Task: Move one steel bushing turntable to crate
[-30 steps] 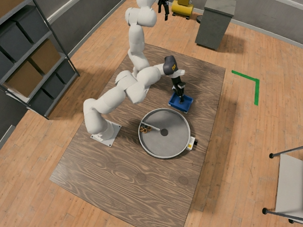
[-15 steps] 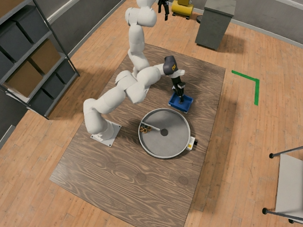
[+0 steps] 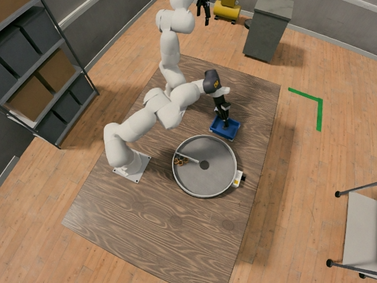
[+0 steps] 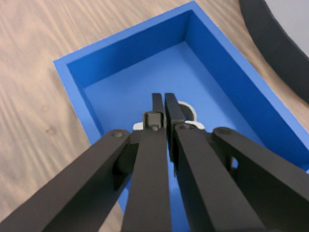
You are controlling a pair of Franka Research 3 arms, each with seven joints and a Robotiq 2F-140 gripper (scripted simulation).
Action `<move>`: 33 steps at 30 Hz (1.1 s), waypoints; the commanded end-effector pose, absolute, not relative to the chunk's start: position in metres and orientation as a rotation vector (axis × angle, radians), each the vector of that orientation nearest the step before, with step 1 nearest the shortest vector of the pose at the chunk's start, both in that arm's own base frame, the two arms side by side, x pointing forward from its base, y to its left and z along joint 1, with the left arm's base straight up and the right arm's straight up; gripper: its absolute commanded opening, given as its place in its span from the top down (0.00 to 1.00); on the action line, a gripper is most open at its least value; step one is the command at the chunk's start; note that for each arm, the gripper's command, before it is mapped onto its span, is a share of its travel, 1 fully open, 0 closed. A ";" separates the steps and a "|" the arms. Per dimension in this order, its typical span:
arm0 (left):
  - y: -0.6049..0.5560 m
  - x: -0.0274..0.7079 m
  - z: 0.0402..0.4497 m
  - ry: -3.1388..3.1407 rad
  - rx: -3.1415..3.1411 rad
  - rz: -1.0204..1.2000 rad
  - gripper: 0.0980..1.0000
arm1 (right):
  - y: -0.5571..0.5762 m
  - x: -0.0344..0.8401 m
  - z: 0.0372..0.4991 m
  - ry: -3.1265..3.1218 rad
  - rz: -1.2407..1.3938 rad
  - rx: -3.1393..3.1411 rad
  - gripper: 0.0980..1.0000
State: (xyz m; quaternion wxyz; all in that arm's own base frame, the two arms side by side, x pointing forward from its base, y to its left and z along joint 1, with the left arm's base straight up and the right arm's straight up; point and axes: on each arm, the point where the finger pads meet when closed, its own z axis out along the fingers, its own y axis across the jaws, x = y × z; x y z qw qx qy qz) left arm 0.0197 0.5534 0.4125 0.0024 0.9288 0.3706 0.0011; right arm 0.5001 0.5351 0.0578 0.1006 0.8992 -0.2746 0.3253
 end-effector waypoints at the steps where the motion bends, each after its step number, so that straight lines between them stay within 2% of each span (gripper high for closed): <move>1: 0.554 0.019 0.413 1.153 2.922 0.000 0.00 | 0.536 0.500 0.057 -0.813 0.967 2.659 1.00; 10: 0.554 0.019 0.413 1.153 2.922 0.000 0.00 | 0.536 0.500 0.057 -0.813 0.967 2.659 1.00; 11: 0.554 0.019 0.413 1.153 2.922 0.000 0.00 | 0.536 0.500 0.057 -0.813 0.967 2.659 0.93; 33: 0.554 0.019 0.413 1.153 2.922 0.000 0.00 | 0.536 0.500 0.057 -0.813 0.967 2.659 0.93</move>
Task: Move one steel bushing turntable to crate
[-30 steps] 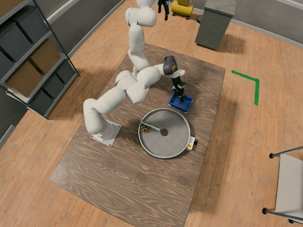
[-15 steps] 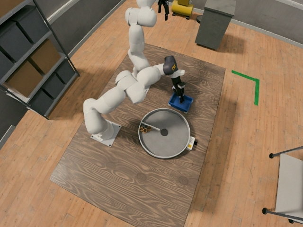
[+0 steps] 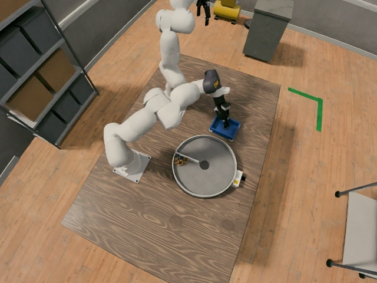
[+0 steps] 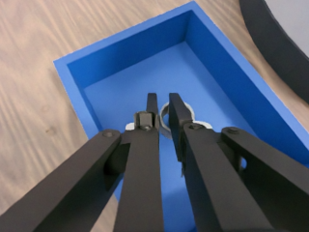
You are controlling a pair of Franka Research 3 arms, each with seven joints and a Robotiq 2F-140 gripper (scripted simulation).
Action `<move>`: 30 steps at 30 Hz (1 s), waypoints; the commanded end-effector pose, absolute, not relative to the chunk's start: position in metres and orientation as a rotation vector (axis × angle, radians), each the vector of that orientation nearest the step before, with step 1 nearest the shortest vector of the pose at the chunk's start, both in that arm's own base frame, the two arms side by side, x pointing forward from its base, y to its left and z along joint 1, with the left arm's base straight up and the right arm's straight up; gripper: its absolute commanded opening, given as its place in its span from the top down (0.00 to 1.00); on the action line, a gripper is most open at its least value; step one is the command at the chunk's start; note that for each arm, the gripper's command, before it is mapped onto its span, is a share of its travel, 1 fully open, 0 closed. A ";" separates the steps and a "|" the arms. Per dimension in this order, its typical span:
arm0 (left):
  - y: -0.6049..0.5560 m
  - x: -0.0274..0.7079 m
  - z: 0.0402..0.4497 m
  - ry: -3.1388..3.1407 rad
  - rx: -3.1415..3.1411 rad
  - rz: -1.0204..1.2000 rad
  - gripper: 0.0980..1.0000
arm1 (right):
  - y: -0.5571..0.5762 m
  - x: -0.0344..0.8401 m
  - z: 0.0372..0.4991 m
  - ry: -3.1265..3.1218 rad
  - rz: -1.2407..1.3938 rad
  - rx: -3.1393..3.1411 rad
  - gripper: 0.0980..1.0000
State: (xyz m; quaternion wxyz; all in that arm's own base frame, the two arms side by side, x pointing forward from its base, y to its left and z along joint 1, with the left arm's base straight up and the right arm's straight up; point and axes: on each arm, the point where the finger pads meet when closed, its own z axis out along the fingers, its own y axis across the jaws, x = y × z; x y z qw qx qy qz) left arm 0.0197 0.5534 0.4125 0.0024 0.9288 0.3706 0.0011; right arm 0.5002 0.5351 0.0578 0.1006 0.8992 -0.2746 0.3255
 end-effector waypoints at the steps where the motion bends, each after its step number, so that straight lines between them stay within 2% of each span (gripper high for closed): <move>1: 0.554 0.019 0.413 1.153 2.922 0.000 0.00 | 0.536 0.500 0.057 -0.813 0.967 2.659 0.93; 19: 0.554 0.019 0.413 1.153 2.922 0.000 0.00 | 0.536 0.500 0.060 -0.813 0.967 2.659 0.93; 30: 0.554 0.019 0.413 1.153 2.922 0.000 0.00 | 0.536 0.500 0.097 -0.813 0.967 2.659 0.93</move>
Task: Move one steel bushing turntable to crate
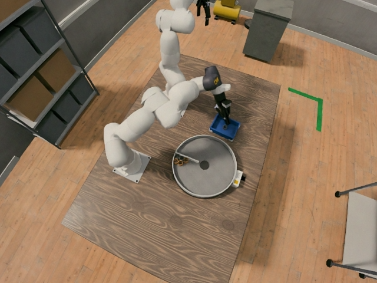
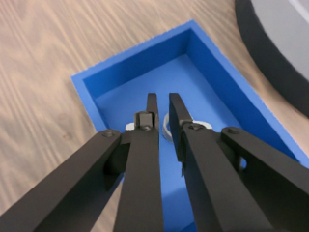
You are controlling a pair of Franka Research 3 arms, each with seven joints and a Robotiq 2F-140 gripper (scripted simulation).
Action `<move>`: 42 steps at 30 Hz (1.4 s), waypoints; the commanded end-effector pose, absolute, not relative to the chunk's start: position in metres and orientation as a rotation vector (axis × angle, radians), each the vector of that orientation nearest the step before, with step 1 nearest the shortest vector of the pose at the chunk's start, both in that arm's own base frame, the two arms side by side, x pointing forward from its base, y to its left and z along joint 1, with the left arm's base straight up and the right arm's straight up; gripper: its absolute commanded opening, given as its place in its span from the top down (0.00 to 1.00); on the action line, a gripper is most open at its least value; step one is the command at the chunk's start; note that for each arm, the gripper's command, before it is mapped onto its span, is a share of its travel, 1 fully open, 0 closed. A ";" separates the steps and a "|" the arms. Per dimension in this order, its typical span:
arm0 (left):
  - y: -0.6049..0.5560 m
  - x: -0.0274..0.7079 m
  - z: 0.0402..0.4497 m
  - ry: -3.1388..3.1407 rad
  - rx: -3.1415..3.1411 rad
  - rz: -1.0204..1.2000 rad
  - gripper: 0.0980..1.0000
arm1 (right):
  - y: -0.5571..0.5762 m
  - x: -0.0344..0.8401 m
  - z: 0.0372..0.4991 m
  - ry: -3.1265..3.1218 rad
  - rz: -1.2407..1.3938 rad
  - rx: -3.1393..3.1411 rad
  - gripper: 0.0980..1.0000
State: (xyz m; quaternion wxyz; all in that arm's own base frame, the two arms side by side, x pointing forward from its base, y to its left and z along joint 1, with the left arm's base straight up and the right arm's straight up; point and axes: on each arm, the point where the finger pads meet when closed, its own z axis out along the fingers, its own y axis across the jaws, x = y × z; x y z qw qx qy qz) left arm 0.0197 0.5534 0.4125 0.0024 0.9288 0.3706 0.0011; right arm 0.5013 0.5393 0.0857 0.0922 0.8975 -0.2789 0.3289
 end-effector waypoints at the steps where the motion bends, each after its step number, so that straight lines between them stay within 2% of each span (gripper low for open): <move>1: 0.554 0.019 0.413 1.153 2.922 0.000 0.00 | 0.536 0.500 0.097 -0.813 0.967 2.659 0.93; 15: 0.554 0.019 0.413 1.153 2.922 0.000 0.00 | 0.536 0.500 0.143 -0.813 0.968 2.659 0.93; 42: 0.554 0.019 0.413 1.153 2.922 0.000 0.00 | 0.536 0.500 0.145 -0.813 0.967 2.659 0.93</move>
